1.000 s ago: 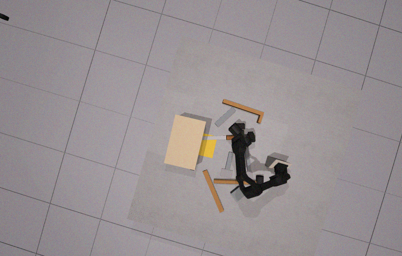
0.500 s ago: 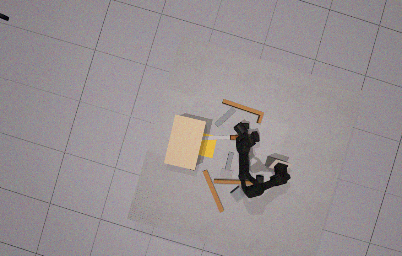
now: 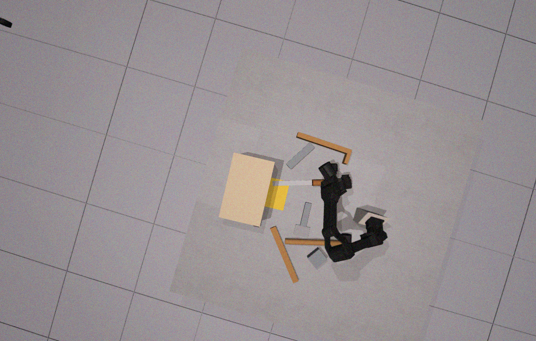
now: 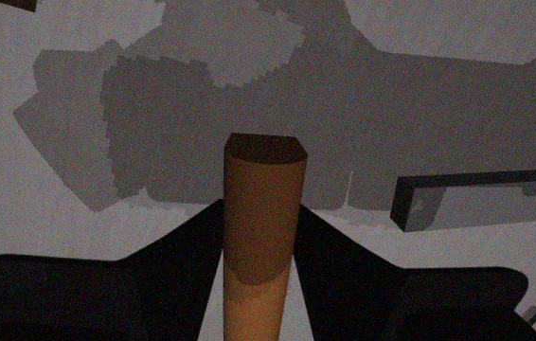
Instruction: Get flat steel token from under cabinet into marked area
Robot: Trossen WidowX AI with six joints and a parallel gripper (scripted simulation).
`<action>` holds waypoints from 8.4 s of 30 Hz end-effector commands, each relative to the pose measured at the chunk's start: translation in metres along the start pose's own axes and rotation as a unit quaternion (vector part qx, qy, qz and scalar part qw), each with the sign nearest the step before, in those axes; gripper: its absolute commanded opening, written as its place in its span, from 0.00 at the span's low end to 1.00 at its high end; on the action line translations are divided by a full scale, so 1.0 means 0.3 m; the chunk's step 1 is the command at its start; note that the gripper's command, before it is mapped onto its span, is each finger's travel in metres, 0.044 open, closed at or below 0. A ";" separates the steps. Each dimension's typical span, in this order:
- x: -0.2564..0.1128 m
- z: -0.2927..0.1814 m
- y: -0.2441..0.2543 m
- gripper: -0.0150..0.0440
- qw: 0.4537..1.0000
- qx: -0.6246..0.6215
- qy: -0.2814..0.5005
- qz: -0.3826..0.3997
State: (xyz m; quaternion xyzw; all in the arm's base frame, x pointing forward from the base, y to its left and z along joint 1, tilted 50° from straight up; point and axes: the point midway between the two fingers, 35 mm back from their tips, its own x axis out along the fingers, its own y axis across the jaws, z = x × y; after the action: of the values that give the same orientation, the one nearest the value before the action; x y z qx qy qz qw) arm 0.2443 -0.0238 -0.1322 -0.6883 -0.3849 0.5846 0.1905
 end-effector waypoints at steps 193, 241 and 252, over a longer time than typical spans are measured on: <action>-0.002 -0.562 0.003 0.25 1.000 0.001 0.002 -0.003; 0.001 -0.624 -0.060 0.25 1.000 0.001 0.002 -0.004; 0.001 -0.624 -0.060 0.25 1.000 0.001 0.002 -0.004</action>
State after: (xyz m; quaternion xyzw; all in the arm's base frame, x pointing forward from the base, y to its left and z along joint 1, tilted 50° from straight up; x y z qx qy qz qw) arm 0.4167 0.0190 -0.0772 -0.6884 -0.3824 0.5863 0.1898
